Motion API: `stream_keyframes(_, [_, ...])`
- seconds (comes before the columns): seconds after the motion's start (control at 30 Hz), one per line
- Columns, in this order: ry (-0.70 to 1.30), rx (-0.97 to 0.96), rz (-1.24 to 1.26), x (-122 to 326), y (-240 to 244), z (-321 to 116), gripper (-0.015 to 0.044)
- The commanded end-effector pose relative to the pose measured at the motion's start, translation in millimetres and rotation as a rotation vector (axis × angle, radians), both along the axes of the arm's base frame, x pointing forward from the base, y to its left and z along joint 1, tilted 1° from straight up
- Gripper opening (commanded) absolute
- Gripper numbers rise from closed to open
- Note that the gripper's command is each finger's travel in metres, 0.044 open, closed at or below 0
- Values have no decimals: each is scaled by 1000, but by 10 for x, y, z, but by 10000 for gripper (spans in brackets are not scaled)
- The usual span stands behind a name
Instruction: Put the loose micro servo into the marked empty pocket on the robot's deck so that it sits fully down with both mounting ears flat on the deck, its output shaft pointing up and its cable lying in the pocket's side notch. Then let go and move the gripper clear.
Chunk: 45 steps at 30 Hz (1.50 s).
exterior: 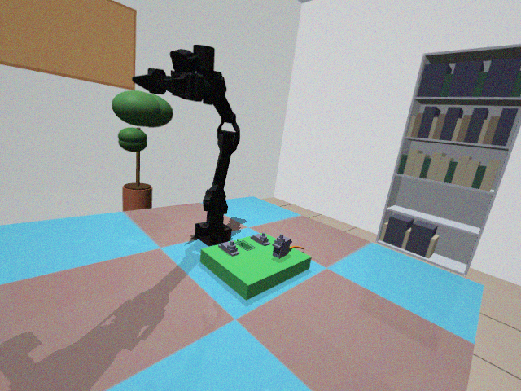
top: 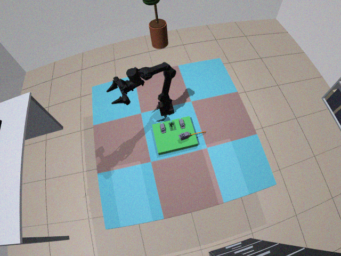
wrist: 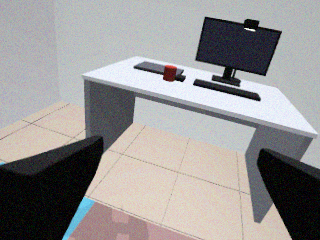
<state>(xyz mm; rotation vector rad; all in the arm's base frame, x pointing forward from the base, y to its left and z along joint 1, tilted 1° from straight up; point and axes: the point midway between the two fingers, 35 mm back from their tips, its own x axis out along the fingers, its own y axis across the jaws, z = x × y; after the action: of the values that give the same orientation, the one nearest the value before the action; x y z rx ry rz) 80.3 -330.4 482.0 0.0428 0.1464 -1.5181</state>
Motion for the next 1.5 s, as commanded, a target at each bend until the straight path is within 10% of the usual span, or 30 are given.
stream_keyframes(0.0, [-58, 97, 85, 350, -43, -279, 440])
stream_keyframes(0.87, [-318, 845, 368, 2320, 1088, -1964, 440])
stream_keyframes(1.47, [-216, 1370, 95, 2634, 2816, -3125, 440])
